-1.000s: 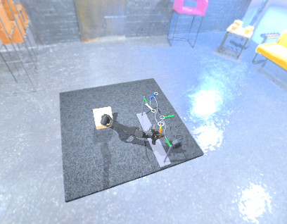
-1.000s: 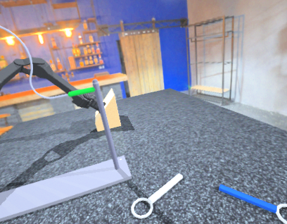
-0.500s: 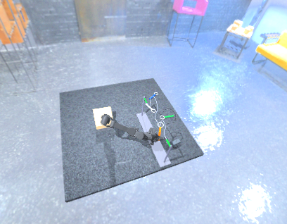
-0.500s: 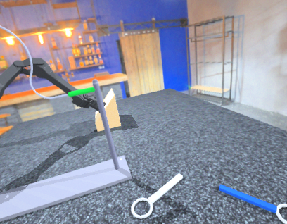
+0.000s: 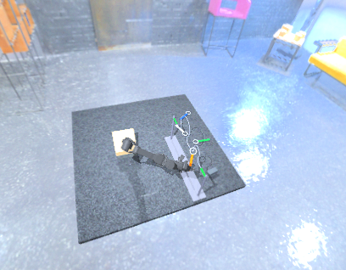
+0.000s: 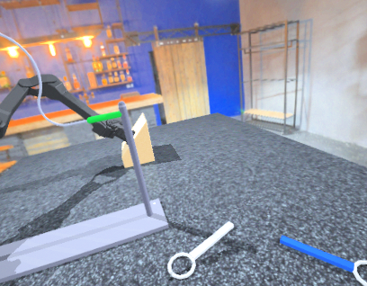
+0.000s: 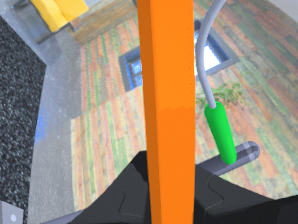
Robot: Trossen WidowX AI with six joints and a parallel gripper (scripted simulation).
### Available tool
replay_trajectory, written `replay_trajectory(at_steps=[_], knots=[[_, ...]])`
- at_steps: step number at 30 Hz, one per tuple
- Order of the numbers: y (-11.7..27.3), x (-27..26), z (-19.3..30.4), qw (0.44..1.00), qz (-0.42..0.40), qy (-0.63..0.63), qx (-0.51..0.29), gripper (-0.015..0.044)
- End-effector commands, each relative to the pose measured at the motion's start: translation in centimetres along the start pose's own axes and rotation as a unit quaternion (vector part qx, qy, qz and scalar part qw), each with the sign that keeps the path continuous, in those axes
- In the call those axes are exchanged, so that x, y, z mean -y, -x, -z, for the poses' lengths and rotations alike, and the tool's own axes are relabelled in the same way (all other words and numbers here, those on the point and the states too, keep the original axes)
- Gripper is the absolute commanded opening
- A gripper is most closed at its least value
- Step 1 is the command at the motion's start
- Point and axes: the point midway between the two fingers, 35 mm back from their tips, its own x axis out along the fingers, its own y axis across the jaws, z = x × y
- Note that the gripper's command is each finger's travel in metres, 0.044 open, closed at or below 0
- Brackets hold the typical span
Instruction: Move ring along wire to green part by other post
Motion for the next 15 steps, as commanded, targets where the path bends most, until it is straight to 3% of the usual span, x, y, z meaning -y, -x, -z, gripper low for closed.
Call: replay_trajectory(at_steps=[1, 15], knots=[[0.3, -1.4, 0.0, 0.999, -0.022, -0.041, -0.007, -0.015], [1.6, -6.4, -1.3, 0.975, -0.107, -0.19, -0.026, -0.015]])
